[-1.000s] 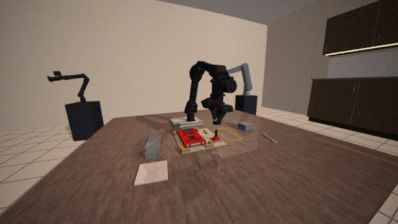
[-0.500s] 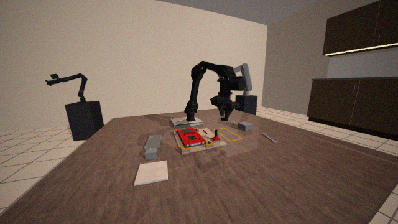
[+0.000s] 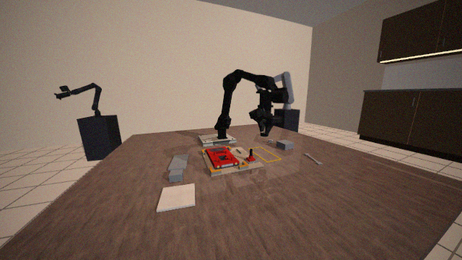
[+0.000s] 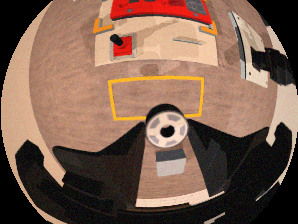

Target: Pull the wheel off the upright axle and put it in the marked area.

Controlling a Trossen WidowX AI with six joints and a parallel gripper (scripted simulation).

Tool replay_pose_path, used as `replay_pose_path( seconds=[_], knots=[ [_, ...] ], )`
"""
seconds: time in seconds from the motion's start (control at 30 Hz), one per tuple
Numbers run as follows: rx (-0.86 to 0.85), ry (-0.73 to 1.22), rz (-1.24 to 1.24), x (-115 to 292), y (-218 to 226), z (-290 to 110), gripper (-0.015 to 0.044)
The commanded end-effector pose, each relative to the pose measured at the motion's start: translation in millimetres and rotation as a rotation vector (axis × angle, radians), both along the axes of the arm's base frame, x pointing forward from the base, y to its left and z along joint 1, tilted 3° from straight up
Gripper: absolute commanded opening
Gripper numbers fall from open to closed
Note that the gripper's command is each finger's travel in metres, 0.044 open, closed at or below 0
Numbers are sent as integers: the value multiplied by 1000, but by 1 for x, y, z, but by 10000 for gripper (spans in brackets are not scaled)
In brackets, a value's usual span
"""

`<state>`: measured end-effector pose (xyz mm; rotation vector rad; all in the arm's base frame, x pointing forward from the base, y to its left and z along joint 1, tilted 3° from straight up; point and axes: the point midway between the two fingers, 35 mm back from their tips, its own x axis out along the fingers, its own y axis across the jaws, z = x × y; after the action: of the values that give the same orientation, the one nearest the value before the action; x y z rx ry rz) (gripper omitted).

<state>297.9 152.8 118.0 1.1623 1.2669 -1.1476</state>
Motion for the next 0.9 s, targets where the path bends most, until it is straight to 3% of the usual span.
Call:
replay_pose_path(
  seconds=[0.0, 0.77, 0.87],
  knots=[
    [4, 3, -7, -1, 1, -7, 0],
    [4, 3, -7, -3, 3, -100, 0],
    [-4, 8, -1, -3, 2, -96, 79]
  ],
)
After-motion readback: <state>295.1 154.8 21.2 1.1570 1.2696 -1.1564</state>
